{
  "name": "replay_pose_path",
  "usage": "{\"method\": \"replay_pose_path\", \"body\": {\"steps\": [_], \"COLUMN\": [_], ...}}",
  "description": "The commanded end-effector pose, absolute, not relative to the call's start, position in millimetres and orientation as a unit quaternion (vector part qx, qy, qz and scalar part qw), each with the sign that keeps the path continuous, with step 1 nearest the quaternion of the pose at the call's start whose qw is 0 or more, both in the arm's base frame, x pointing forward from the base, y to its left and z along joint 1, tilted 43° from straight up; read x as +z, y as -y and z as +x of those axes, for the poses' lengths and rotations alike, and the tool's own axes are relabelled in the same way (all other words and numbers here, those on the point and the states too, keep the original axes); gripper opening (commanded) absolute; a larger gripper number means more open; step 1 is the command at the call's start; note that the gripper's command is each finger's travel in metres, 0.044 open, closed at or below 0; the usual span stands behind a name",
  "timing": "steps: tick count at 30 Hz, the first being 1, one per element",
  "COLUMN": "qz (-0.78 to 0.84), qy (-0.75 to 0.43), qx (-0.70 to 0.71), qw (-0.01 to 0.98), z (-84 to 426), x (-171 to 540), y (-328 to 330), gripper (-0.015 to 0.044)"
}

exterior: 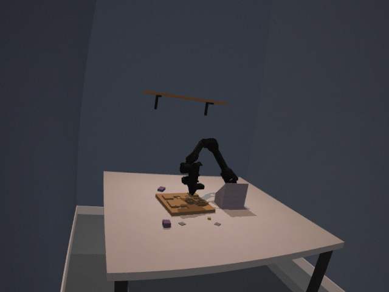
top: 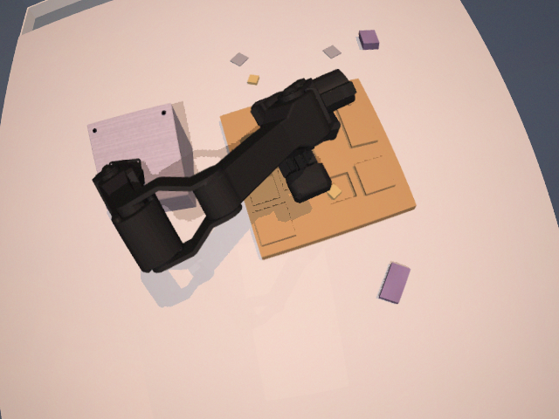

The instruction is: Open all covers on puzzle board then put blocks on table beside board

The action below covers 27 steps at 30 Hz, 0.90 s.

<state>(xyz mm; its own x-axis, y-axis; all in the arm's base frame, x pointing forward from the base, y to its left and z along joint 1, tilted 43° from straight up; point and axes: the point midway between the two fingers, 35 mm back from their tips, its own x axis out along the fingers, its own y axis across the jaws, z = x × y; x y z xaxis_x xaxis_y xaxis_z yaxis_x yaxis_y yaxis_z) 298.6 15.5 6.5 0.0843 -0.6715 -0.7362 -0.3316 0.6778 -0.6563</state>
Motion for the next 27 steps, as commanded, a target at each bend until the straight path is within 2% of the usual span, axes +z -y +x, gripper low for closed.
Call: {"method": "replay_pose_path", "body": {"steps": [1,19,27], "qz": [-0.373,-0.373,-0.37], "qy": [-0.661,-0.661,-0.662], "qx": [-0.135,-0.135,-0.129], "qw": [0.637,0.637,0.639], "z": [300,296,293], "x": [12,45,33], "y": [-21,-51,-68], "gripper": [0.008,0.008,0.008]}}
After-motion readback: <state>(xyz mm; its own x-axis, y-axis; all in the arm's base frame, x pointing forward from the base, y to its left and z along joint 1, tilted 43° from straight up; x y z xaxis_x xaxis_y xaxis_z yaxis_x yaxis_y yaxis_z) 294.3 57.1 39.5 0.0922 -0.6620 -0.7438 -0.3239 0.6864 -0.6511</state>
